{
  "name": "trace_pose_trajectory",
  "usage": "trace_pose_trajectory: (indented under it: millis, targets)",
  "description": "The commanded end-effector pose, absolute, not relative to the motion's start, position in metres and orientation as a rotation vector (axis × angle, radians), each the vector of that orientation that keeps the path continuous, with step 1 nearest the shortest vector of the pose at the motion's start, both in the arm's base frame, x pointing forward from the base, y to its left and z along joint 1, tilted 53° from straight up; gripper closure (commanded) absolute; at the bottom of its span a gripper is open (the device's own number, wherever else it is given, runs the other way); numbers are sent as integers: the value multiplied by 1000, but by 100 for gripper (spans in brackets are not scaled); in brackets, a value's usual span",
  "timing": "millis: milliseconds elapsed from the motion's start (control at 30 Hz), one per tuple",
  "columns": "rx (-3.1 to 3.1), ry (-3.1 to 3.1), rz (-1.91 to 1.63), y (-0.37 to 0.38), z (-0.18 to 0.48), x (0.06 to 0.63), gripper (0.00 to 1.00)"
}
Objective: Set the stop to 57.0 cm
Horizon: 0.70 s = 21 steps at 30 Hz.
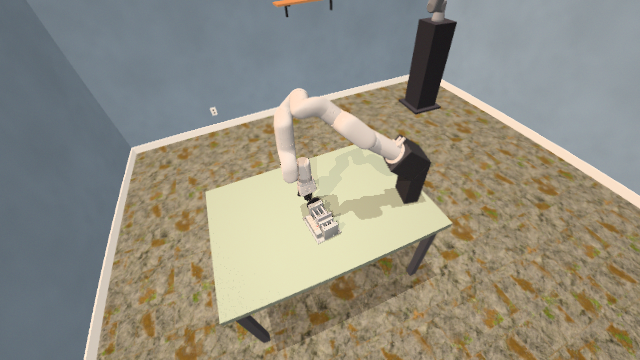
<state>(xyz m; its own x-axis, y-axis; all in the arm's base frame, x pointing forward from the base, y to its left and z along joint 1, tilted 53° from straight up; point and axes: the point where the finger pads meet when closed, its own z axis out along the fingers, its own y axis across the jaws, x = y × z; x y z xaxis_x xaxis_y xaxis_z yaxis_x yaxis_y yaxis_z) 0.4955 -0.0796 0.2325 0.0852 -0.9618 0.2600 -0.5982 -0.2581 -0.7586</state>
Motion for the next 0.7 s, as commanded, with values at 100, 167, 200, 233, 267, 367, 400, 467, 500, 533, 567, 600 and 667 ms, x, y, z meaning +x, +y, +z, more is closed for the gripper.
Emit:
trace_pose_trajectory:
  millis: [100,167,200,233,267,367,400,467,500,533,567,600,667]
  targets:
    - [-1908,1535,-1036,-79,234,501,94]
    - [-1908,1535,-1036,-79,235,503,94]
    - [-1908,1535,-1036,-78,235,504,94]
    - [-1908,1535,-1036,-78,235,505,94]
    - [-1908,1535,-1036,-78,235,506,94]
    - [-1908,1535,-1036,-78,235,508,94]
    - [-1908,1535,-1036,-78,235,509,94]
    - [-1908,1535,-1036,-78,235,510,94]
    - [-1908,1535,-1036,-78,235,511,94]
    - [-1908,1535,-1036,-78,235,512,94]
    - [-1908,1535,-1036,-78,235,513,94]
    - [-1908,1535,-1036,-78,235,513,94]
    - [-1908,1535,-1036,-78,235,513,94]
